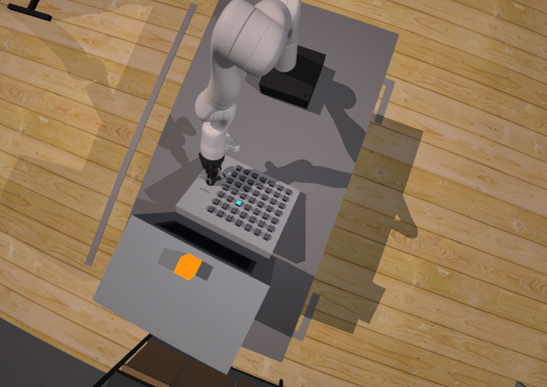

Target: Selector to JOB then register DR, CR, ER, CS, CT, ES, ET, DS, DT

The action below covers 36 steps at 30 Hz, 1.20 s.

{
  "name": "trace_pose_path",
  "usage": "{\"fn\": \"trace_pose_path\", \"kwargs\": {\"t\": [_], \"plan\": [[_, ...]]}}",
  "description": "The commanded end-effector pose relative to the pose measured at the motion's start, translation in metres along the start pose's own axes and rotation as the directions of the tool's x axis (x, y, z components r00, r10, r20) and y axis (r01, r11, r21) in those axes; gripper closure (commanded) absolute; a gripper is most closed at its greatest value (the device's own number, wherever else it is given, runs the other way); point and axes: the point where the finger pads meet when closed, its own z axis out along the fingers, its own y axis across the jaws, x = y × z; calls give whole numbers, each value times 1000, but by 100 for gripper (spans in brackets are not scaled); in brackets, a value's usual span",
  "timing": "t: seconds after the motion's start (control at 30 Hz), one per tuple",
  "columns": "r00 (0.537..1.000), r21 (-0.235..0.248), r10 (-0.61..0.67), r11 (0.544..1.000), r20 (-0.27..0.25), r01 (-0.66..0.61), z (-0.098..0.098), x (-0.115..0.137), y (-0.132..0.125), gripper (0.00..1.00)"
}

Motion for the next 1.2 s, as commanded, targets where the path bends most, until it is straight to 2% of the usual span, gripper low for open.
{"fn": "trace_pose_path", "kwargs": {"t": [0.0,0.2,0.37,0.43,0.63,0.87,0.93,1.0,1.17], "plan": [[998,0,71,998,0,-71,0,-1,0,90],[973,0,233,973,0,-233,0,-1,0,90],[930,0,369,930,0,-369,0,-1,0,90],[930,0,369,930,0,-369,0,-1,0,90],[853,0,522,853,0,-522,0,-1,0,90],[741,0,672,741,0,-672,0,-1,0,90],[707,0,708,707,0,-708,0,-1,0,90],[707,0,708,707,0,-708,0,-1,0,90],[622,0,783,622,0,-783,0,-1,0,90]]}}
